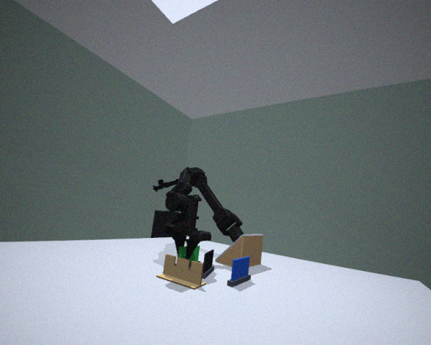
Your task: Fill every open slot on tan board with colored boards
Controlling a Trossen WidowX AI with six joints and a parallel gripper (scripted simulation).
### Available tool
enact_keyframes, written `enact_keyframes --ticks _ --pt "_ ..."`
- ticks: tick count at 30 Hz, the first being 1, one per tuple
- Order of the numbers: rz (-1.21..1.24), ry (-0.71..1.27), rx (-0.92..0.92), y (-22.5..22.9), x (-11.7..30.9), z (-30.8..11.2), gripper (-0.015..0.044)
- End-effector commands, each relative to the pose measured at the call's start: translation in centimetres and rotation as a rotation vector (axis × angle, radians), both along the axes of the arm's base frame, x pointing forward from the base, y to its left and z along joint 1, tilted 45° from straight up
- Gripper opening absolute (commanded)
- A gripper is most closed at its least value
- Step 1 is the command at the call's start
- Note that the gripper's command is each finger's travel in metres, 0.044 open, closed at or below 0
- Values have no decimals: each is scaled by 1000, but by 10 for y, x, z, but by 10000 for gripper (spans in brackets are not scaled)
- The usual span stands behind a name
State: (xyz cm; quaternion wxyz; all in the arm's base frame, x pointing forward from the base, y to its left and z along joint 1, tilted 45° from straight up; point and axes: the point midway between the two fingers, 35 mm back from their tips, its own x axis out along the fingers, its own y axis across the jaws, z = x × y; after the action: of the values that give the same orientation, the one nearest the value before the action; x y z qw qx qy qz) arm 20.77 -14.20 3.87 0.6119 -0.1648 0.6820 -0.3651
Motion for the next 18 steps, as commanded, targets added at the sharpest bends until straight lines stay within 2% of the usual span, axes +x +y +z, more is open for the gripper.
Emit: enact_keyframes --ticks 1,2,9,18 --pt "3 4 -3 -4 -2 -5 189" --pt "3 4 -3 -5 -2 -5 189" --pt "3 4 -3 -5 -2 -5 5" --pt "3 4 -3 -5 -2 -5 0"
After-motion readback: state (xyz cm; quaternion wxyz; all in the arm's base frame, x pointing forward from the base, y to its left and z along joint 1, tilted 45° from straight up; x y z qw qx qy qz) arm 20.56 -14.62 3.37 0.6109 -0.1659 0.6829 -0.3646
